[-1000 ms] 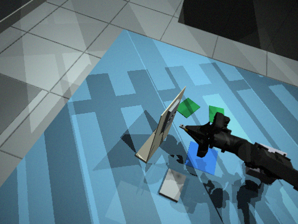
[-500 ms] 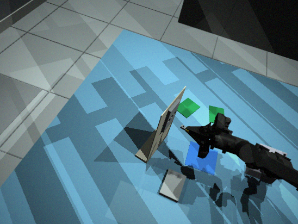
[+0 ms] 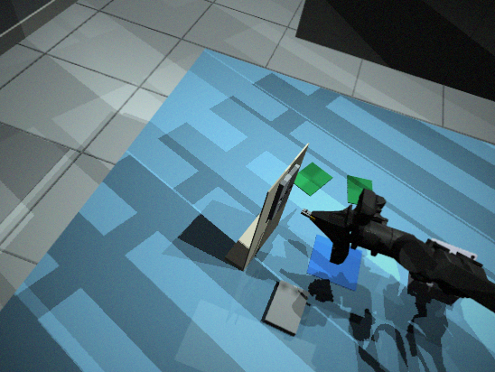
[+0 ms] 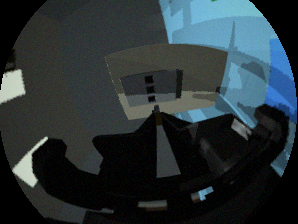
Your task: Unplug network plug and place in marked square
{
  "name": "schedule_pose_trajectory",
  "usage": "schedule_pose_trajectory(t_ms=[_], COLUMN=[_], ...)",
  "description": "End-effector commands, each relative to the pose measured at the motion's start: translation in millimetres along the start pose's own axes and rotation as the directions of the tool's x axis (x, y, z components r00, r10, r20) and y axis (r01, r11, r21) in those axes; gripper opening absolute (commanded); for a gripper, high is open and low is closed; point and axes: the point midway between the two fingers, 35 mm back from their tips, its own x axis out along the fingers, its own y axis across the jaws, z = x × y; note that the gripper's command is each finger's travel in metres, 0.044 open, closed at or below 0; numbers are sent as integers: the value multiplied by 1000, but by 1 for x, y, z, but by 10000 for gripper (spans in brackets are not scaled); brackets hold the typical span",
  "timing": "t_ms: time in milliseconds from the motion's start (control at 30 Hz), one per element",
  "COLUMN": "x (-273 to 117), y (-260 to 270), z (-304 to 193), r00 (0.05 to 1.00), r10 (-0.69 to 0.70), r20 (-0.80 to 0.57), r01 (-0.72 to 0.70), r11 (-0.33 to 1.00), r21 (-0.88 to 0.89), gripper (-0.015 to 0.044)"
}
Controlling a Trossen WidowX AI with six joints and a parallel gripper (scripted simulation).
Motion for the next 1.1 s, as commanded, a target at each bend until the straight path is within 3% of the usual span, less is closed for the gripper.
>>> schedule_pose_trajectory(t_ms=[0, 1067], x=[-2, -18], y=[-1, 45], z=[1, 5], r00=[1000, 1000], r10=[-1, -2], r20=[5, 5], r01=[1, 2], r11=[1000, 1000], r21=[5, 2], gripper=[0, 0])
